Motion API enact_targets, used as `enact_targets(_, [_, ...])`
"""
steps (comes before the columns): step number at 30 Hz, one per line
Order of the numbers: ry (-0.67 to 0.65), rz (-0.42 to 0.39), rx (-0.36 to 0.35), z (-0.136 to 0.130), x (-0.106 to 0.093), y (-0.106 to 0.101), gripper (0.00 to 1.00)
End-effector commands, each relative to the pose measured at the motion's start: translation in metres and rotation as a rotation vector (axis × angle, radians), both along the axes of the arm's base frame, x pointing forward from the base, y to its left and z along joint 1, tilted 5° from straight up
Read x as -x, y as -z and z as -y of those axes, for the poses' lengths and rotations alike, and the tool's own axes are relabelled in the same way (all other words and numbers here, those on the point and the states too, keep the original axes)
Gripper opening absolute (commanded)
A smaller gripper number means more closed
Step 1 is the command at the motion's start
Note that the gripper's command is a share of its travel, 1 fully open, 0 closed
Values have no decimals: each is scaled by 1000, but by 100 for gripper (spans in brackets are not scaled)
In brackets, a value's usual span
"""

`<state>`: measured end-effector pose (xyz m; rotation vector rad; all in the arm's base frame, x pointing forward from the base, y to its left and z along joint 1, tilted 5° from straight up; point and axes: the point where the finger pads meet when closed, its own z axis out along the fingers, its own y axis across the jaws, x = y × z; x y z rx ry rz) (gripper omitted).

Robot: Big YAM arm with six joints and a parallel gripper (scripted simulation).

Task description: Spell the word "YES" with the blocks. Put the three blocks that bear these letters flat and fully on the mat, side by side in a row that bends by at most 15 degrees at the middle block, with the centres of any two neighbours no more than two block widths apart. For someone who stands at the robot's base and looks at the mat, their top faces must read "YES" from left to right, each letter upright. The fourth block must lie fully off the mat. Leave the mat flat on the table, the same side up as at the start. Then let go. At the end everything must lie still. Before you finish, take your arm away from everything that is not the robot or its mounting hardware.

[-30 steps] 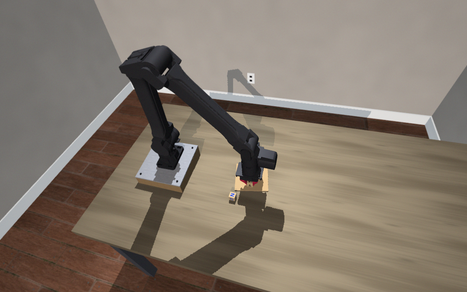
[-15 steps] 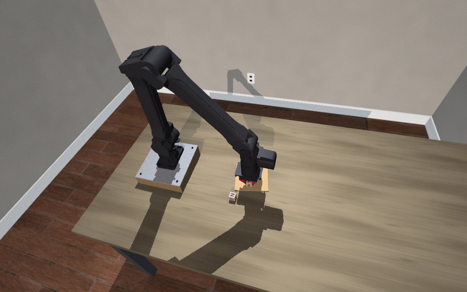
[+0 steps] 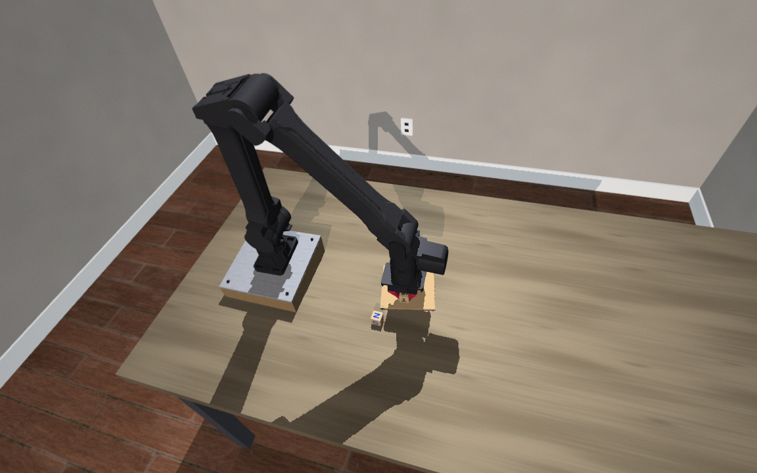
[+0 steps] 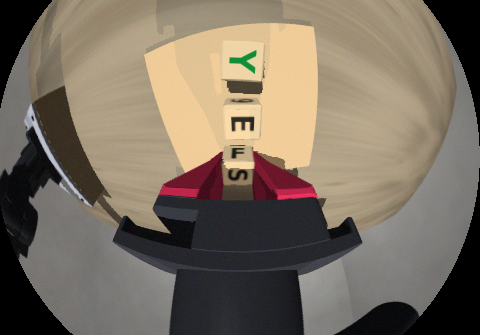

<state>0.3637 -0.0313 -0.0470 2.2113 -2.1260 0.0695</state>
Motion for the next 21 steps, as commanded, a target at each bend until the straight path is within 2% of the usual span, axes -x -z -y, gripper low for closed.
enact_targets(1, [-20, 19, -4, -3, -3, -2, 21])
enact_targets(6, [-18, 2, -4, -3, 0, 5, 21])
enact_targets(21, [-16, 3, -4, -2, 0, 7, 21])
